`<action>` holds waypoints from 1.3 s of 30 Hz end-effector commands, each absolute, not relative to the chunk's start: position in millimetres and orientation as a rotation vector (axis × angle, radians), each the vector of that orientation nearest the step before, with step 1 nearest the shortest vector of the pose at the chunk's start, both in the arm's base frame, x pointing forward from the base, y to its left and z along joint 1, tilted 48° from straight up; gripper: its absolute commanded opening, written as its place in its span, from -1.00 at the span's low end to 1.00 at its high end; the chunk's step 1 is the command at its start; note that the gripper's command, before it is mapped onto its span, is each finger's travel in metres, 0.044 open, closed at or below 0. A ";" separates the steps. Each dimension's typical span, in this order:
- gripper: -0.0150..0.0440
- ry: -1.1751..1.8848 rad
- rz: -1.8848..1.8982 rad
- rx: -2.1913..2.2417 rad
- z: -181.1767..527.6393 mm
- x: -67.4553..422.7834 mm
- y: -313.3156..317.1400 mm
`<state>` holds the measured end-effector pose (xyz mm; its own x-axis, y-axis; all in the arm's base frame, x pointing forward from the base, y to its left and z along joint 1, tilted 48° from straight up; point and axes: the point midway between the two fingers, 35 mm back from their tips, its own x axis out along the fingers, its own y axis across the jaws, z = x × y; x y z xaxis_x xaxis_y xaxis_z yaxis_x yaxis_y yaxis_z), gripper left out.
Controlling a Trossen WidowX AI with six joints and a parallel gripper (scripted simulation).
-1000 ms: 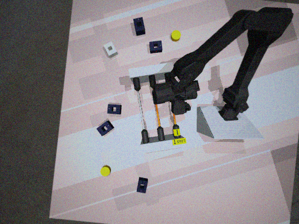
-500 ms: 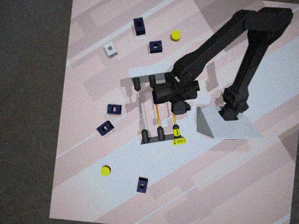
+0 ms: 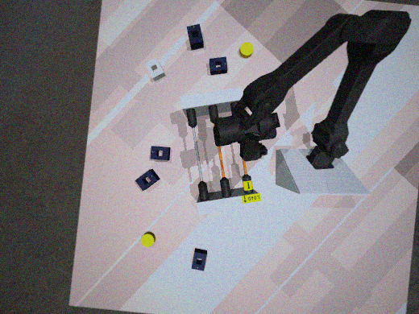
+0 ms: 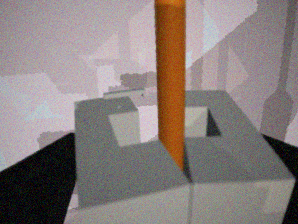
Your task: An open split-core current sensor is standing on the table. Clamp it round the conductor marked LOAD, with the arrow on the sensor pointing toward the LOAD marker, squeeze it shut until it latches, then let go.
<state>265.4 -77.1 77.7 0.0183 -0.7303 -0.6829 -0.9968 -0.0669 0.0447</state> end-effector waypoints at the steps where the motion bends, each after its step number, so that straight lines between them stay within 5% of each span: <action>1: -0.49 1.760 0.778 -1.848 77.9 264.7 -77.1; 22: -0.49 1.573 0.715 -1.978 86.1 266.4 -67.7; 39: -0.49 1.738 0.785 -1.856 83.0 267.9 -68.5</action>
<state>265.0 -69.4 84.2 0.0927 -0.7203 -0.6875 -0.9915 -0.1300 0.0025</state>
